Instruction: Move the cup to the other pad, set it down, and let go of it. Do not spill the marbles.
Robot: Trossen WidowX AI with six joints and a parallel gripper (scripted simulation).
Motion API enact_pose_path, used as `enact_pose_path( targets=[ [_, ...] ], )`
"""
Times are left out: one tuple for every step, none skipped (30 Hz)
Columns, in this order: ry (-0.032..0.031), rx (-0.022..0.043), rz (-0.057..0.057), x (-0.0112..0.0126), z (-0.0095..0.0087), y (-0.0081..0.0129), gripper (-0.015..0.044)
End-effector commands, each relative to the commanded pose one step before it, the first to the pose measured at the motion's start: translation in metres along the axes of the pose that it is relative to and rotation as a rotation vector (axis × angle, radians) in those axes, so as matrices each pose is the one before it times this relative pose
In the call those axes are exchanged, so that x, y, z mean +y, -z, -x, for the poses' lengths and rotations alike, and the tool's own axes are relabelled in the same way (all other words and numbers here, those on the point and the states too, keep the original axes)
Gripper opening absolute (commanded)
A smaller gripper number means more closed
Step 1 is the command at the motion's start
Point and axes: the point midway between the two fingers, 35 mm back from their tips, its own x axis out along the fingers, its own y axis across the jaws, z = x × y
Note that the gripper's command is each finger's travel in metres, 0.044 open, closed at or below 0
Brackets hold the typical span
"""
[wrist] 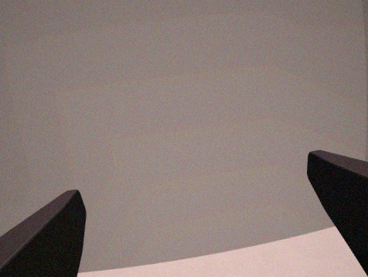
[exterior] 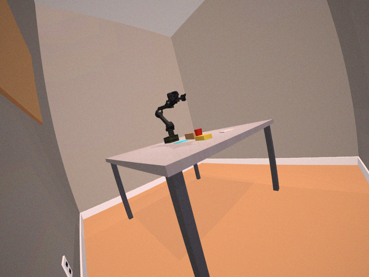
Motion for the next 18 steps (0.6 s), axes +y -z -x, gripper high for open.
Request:
enact_pose_path(
  targets=[
    [-0.00246,0.01311,-0.0140,0.00076,-0.00162,0.00243,0.0374],
    [-0.00627,0.03954,-0.0417,0.00222,-0.00476,0.00734,0.0347],
    [-0.00672,0.06640,-0.0691,0.00325,-0.00779,0.01231,0.0321],
    [-0.00179,0.08195,-0.0842,0.00303,-0.00950,0.01515,0.0295],
    [0.00543,0.08187,-0.0835,0.00185,-0.00956,0.01506,0.0269],
    [0.01270,0.08105,-0.0828,0.00069,-0.00959,0.01485,0.0242],
    [0.01994,0.07957,-0.0821,-0.00043,-0.00962,0.01454,0.0216],
    [0.02709,0.07742,-0.0814,-0.00150,-0.00963,0.01414,0.0190],
    [0.03408,0.07458,-0.0807,-0.00252,-0.00963,0.01366,0.0164],
    [0.04084,0.07108,-0.0801,-0.00347,-0.00962,0.01309,0.0148],
    [0.04725,0.06686,-0.0795,-0.00435,-0.00958,0.01243,0.0148],
    [0.04228,0.05017,-0.0633,-0.00410,-0.00773,0.00938,0.0148],
    [0.04156,0.04261,-0.0572,-0.00413,-0.00701,0.00806,0.0148],
    [0.04317,0.03858,-0.0554,-0.00435,-0.00679,0.00744,0.0148],
    [0.04478,0.03489,-0.0542,-0.00455,-0.00662,0.00689,0.0148],
    [0.04653,0.03151,-0.0535,-0.00475,-0.00651,0.00643,0.0148],
    [0.04866,0.02842,-0.0535,-0.00499,-0.00647,0.00604,0.0148],
    [0.05081,0.02526,-0.0537,-0.00521,-0.00645,0.00567,0.0148]
  ],
)
